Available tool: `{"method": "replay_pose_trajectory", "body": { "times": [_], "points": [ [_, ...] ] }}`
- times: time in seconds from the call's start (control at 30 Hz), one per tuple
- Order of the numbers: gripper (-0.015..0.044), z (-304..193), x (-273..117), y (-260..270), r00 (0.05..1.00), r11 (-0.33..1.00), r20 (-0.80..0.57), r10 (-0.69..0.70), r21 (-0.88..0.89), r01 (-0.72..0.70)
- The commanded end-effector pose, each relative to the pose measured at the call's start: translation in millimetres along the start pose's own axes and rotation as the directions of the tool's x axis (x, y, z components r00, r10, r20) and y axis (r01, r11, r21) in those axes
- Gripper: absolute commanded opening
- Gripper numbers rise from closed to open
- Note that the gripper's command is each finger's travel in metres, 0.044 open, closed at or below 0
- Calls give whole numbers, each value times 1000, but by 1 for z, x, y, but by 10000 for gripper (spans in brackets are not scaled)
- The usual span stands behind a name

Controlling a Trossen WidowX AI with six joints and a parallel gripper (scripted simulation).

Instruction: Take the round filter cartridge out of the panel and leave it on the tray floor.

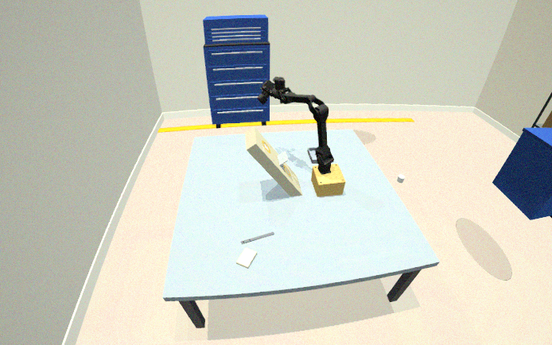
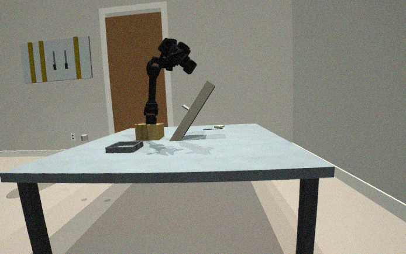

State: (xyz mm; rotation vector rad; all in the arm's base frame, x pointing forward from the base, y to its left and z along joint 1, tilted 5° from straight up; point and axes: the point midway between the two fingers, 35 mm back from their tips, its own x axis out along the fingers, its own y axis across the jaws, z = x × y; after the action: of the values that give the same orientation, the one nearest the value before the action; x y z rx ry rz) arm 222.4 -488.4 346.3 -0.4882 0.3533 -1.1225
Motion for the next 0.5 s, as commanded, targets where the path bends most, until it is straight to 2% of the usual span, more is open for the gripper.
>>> {"method": "replay_pose_trajectory", "body": {
  "times": [0.0, 0.13, 0.27, 0.47],
  "points": [
    [114, 29, -38, 45, 989, 969, 14, 144, -205, -138],
    [114, 53, -86, 90, 954, 866, 26, 299, -428, -260],
    [114, 67, -143, 132, 892, 693, 33, 452, -642, -328],
    [114, 69, -234, 179, 755, 364, 30, 655, -888, -281]
  ]
}}
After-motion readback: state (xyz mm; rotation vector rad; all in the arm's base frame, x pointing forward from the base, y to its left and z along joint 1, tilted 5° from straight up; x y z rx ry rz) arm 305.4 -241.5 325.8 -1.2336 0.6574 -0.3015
